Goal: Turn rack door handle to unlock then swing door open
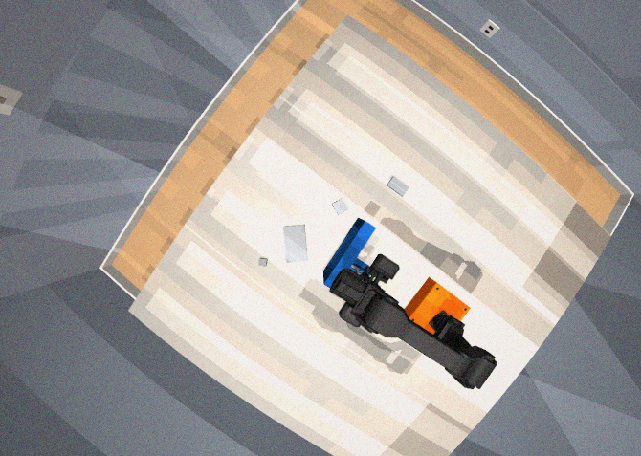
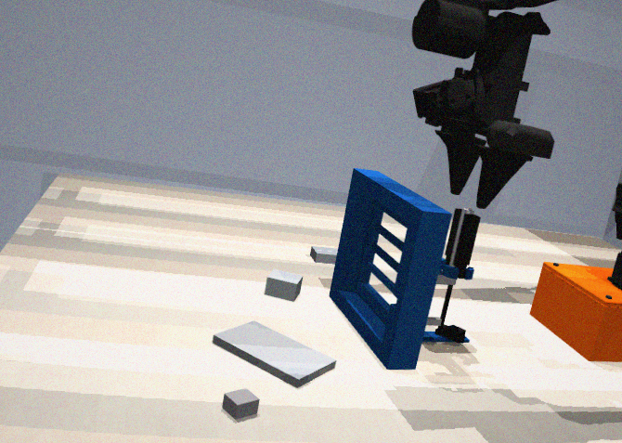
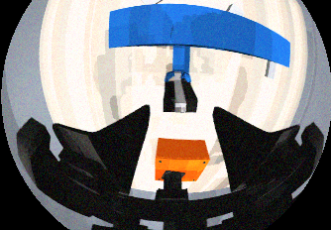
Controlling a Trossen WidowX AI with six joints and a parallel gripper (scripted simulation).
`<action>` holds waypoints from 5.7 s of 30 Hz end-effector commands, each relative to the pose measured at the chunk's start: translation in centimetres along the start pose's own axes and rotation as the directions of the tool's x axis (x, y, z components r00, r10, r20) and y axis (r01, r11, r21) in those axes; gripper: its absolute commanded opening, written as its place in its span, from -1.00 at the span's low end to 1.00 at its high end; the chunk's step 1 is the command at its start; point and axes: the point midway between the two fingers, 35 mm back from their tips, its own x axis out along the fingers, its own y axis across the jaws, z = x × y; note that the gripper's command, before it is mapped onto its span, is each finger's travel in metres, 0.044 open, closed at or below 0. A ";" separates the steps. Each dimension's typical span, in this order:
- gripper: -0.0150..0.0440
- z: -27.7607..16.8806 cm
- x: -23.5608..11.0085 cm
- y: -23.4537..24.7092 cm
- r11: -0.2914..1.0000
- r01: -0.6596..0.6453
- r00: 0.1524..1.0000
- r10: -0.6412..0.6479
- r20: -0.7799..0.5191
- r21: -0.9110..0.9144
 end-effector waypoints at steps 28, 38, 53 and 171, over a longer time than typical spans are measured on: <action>0.47 -0.3 5.4 0.1 1.000 -0.004 1.000 0.004 -0.012 -0.004; 0.02 -0.4 5.9 0.1 1.000 -0.004 1.000 0.004 -0.012 -0.004; -0.45 -0.4 5.9 0.1 1.000 -0.004 1.000 0.004 -0.012 -0.004; 0.47 -0.4 5.9 0.1 0.780 0.004 1.000 0.004 -0.012 0.626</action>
